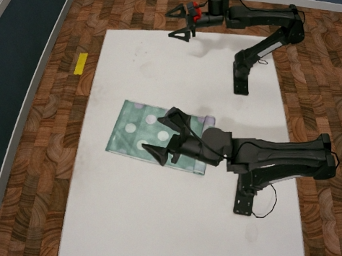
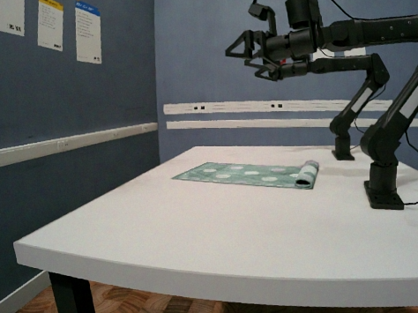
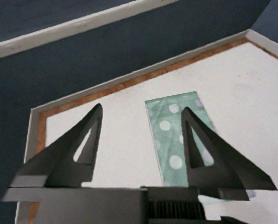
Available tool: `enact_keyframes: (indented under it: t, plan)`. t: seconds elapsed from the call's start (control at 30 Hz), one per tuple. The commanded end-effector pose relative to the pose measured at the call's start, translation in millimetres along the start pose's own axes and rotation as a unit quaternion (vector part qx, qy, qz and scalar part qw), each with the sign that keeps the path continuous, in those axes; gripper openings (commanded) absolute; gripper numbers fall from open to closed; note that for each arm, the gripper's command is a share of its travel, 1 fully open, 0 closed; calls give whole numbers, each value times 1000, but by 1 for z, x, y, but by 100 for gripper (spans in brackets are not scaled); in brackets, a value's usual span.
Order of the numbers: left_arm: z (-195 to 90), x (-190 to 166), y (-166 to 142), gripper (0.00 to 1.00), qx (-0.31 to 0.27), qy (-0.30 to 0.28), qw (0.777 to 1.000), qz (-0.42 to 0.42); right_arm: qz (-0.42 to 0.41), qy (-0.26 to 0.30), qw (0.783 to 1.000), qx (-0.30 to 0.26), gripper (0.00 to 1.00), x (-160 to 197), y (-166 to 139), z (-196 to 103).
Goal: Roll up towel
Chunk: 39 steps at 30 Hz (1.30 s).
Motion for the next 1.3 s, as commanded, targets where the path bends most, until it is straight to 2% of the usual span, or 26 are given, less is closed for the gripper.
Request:
enact_keyframes:
  t: [0.0,0.3,0.37,0.5,0.87,0.93,0.97,1.03,1.27]
  plan:
    - [-14,-4,-20,99,26,-84,995,54,-44,58,997,6,99,26,-12,-17]
    - [-37,-2,-80,99,93,-202,963,150,-139,190,971,28,99,96,-49,-40]
    - [-37,-2,-80,99,93,-202,963,150,-139,190,971,28,99,96,-49,-40]
    - [-44,-2,-105,99,125,-264,936,199,-181,249,951,38,99,130,-65,-48]
    - [-62,-11,-172,98,187,-372,861,293,-279,387,877,62,98,216,-102,-65]
    - [-62,-11,-172,98,187,-372,861,293,-279,387,877,62,98,216,-102,-65]
    - [-60,-11,-175,98,201,-399,839,309,-286,397,870,64,98,223,-105,-66]
    - [-61,-13,-183,98,212,-419,822,324,-298,415,857,67,98,236,-109,-68]
    - [-64,-19,-206,98,234,-458,780,356,-329,458,822,74,98,268,-122,-72]
Point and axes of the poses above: on each arm, the point where the finger pads meet when closed, its own z axis out along the fingers, its own x axis across the jaws, y = z × x, the point moved 9 cm from there along -z, back along the fingers, and after that the axes turned 12 degrees about -z, right-handed, at the moved point
